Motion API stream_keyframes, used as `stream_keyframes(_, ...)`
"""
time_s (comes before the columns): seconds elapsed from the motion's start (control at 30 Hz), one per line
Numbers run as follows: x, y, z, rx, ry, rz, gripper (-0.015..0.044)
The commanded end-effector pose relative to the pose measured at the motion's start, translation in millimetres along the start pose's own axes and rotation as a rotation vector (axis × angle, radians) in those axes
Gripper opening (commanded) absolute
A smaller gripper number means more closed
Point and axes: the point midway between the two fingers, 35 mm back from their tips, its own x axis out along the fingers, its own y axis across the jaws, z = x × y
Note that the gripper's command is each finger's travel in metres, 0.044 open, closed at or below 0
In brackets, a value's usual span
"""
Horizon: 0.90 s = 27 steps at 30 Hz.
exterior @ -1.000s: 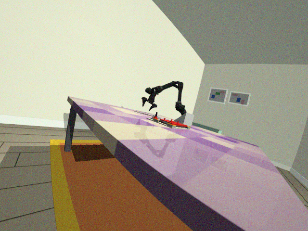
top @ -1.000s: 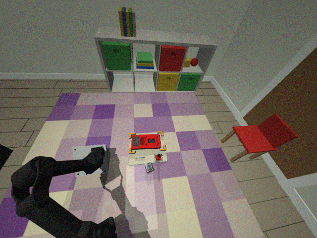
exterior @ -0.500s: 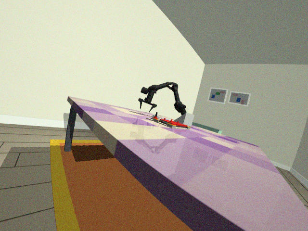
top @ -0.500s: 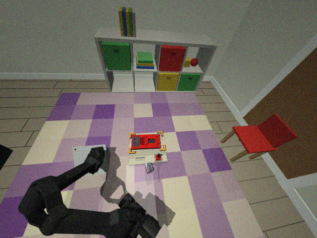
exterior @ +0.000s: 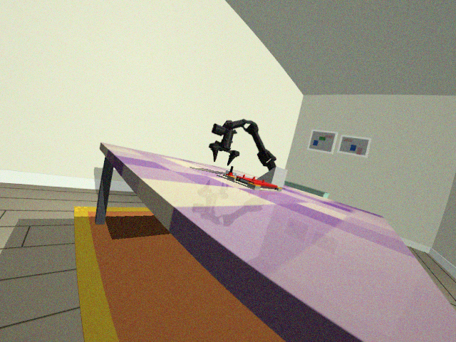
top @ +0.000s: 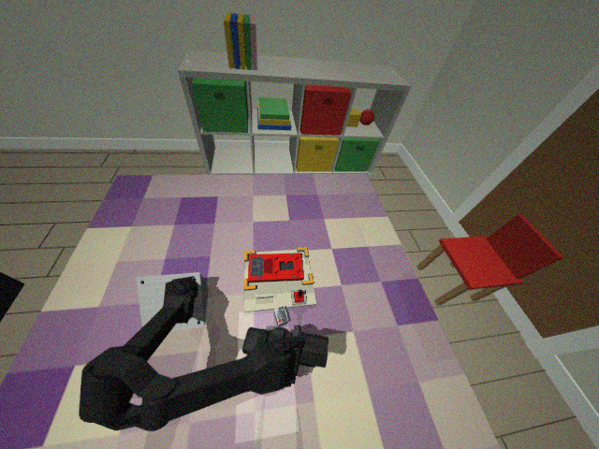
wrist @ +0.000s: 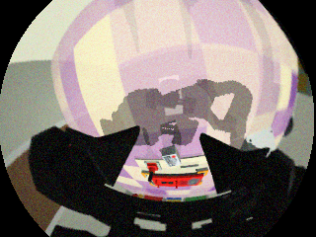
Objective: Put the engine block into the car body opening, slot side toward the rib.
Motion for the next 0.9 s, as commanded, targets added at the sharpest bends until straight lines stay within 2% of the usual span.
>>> stream_keyframes(0.0,-8,0,-30,-0.13,0.004,-0.014,0.044)
stream_keyframes(0.4,-32,-18,-104,-0.505,-0.067,-0.062,0.044)
stream_keyframes(0.57,-34,-20,-108,-0.525,-0.073,-0.063,0.044)
stream_keyframes(0.7,-2,-21,-105,-0.525,-0.074,-0.063,0.044)
stream_keyframes(0.87,2,-21,-105,-0.525,-0.075,-0.063,0.044)
